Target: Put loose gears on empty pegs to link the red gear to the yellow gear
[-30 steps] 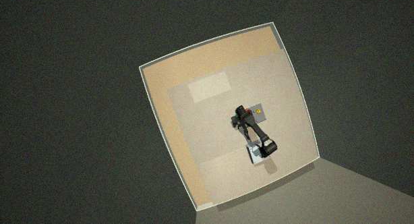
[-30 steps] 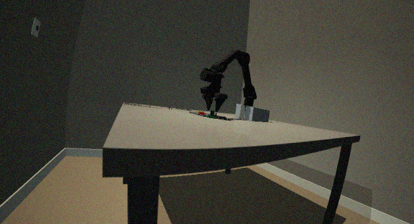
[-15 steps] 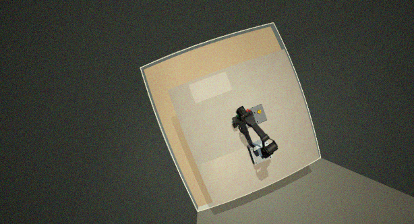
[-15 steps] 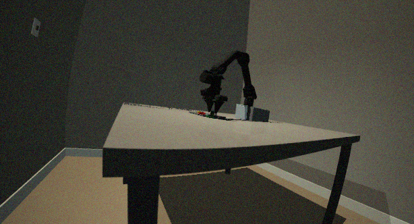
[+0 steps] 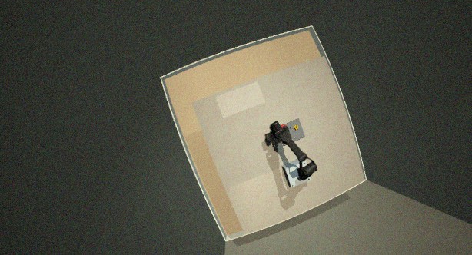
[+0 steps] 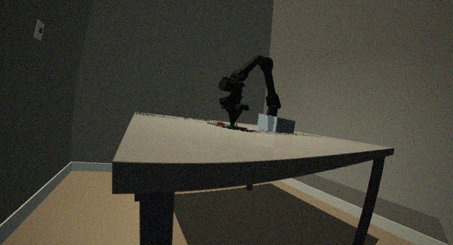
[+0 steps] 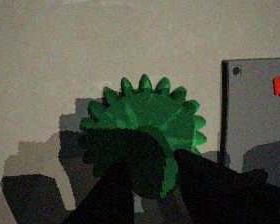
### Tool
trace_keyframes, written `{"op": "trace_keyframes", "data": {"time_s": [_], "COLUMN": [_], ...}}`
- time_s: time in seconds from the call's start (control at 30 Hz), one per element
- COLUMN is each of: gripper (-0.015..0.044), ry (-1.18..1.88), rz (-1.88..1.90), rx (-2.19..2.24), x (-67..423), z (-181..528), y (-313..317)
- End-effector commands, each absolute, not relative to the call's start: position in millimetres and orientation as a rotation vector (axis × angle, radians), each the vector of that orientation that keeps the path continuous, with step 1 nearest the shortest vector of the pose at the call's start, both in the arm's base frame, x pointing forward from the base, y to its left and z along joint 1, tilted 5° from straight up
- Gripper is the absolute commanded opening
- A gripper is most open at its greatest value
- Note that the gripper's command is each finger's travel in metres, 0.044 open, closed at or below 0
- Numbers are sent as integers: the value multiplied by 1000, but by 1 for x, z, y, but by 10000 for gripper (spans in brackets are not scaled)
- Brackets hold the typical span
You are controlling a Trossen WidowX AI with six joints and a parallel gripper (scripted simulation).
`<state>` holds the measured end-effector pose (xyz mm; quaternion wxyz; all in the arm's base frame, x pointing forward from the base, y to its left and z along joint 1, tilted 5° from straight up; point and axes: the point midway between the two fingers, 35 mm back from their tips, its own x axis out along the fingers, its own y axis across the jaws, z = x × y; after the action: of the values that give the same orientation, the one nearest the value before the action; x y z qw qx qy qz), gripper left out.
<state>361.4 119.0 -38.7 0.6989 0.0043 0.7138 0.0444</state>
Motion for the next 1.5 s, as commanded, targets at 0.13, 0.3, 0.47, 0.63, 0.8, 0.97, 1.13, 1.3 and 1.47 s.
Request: {"op": "trace_keyframes", "data": {"time_s": [0.13, 0.3, 0.47, 0.63, 0.8, 0.97, 1.13, 1.3, 1.47], "gripper": [0, 0, 0, 0, 0, 0, 0, 0, 0], "ry": [1592, 1592, 1589, 1585, 1586, 1586, 1587, 1587, 1588], "rz": [96, 96, 97, 100, 99, 99, 98, 98, 97], "rx": [17, 17, 14, 9, 10, 11, 12, 12, 11], "x": [361, 365, 368, 371, 373, 374, 375, 374, 373], "z": [-39, -27, -12, 3, 17, 32, 47, 61, 76], "y": [119, 120, 120, 119, 119, 119, 119, 118, 117]}}
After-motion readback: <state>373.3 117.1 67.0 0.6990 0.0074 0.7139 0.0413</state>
